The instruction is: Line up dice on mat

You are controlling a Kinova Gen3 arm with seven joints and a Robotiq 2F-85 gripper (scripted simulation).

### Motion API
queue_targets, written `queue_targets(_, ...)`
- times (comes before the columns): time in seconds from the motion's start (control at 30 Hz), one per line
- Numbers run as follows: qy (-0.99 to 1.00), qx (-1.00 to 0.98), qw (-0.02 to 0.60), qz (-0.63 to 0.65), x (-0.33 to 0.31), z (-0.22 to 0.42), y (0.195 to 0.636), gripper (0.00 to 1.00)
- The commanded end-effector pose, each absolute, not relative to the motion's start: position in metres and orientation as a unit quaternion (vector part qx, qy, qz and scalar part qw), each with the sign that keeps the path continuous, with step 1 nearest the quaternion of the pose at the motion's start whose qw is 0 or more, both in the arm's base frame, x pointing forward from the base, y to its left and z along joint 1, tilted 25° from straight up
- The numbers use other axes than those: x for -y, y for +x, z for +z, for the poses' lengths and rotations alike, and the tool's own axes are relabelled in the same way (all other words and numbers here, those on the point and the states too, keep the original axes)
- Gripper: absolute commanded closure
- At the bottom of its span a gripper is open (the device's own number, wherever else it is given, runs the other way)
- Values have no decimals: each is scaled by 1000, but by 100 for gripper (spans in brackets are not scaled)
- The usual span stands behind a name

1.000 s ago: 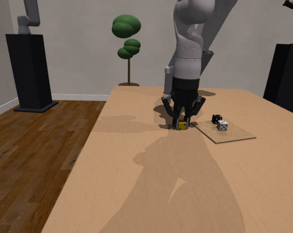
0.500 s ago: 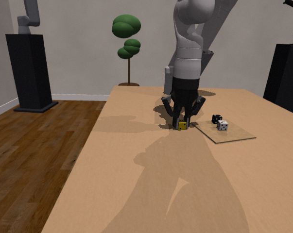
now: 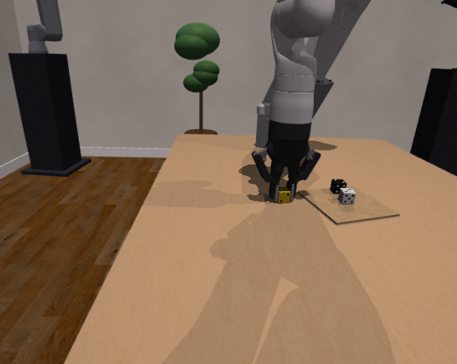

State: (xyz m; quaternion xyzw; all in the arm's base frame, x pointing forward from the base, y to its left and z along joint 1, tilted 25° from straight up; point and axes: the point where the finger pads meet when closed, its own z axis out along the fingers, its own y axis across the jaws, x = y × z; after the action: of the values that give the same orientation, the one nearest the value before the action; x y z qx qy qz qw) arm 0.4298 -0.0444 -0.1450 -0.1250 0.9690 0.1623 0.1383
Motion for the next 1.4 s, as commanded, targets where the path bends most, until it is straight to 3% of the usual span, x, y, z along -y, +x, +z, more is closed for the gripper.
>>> queue_targets(0.0, -125, -969, 139, 162, 45, -145, 430, 79)
queue_targets(0.67, -125, -969, 139, 162, 78, -60, 409, 79)
queue_targets(1.13, -125, -969, 139, 162, 80, -54, 407, 79)
queue_targets(1.37, -85, -974, 129, 165, 36, -31, 427, 79)
